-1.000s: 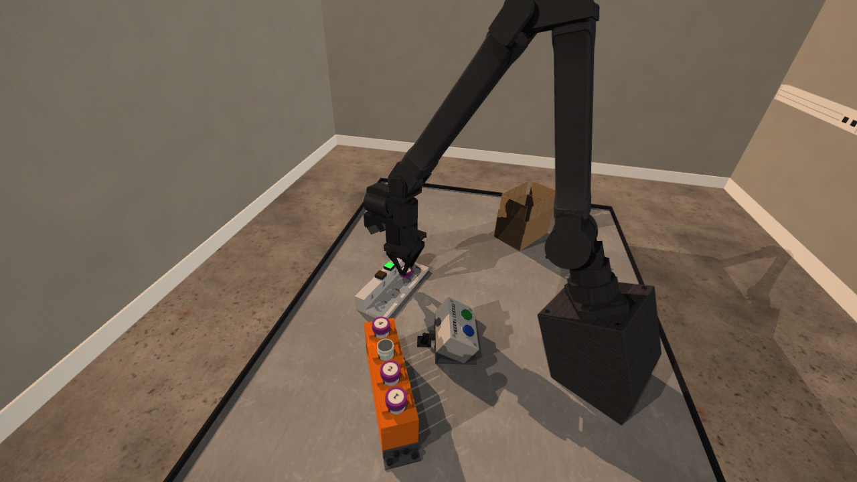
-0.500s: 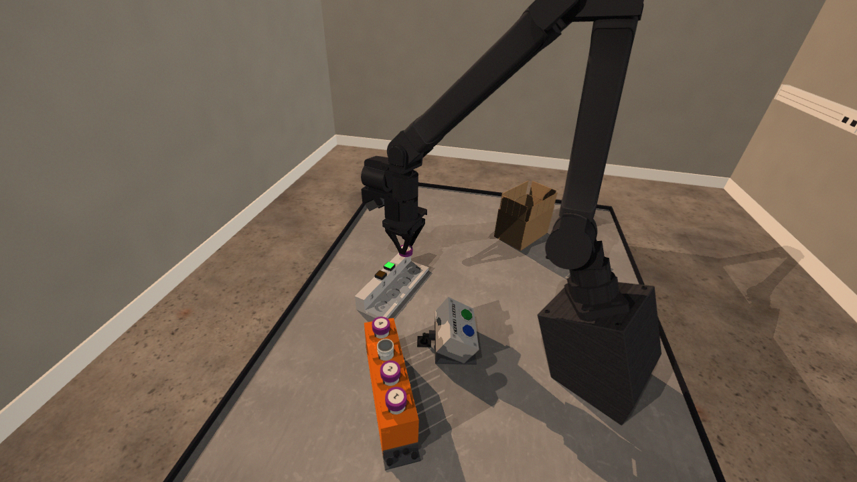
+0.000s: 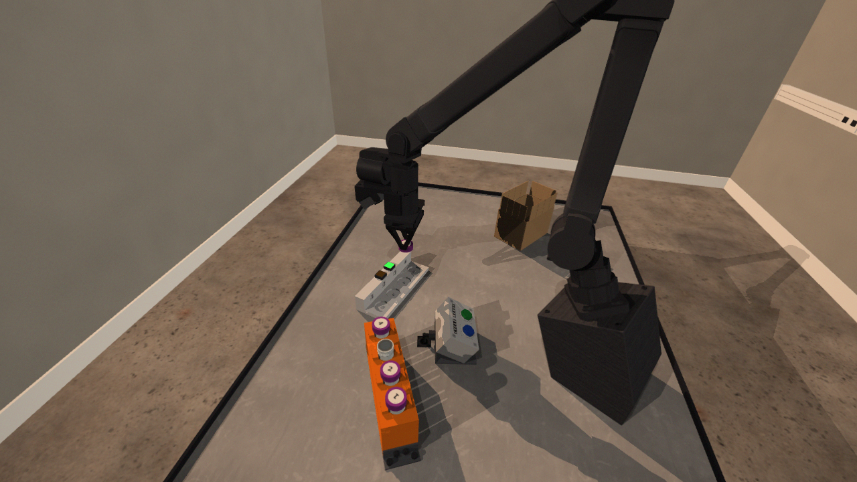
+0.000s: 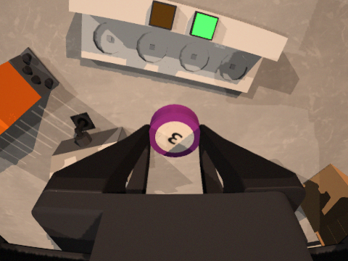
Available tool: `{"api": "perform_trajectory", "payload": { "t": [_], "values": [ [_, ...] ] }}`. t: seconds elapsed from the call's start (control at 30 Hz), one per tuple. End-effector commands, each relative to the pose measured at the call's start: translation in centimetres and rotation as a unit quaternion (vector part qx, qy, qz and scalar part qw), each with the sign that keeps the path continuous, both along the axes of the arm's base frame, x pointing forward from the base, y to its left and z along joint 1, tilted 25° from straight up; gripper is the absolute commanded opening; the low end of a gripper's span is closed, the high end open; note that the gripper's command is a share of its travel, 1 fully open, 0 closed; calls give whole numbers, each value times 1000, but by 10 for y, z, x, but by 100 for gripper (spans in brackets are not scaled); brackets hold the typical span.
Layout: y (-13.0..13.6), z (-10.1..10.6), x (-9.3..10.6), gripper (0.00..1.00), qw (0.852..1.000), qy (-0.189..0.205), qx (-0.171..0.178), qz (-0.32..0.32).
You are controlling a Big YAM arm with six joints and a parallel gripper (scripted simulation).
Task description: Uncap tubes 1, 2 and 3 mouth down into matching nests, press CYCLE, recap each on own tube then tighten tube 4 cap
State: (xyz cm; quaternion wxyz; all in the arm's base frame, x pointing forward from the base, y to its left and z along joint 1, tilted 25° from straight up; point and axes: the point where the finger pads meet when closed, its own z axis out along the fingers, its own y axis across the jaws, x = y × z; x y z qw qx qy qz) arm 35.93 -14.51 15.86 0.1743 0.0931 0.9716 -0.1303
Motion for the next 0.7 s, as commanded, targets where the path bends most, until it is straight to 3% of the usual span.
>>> {"api": "perform_trajectory", "payload": {
  "t": [0.0, 0.13, 0.2, 0.27, 0.3, 0.43, 0.47, 0.53, 0.57, 0.63, 0.67],
  "values": [
    [28, 6, 4, 0, 990, 24, -42, 130],
    [52, 0, 8, 0, 968, 52, -81, 232],
    [52, 0, 8, 0, 968, 52, -81, 232],
    [68, -5, 9, 0, 940, 74, -112, 313],
    [69, -5, 9, 0, 939, 73, -110, 317],
    [92, -20, 10, 0, 891, 117, -143, 415],
    [93, -13, 17, 0, 889, 109, -146, 421],
    [108, -28, 11, 0, 854, 139, -163, 475],
    [109, -27, 11, 0, 846, 141, -166, 487],
    [125, -30, 13, 0, 812, 154, -185, 532],
    [133, -29, 17, 0, 813, 151, -186, 531]
  ]
}}
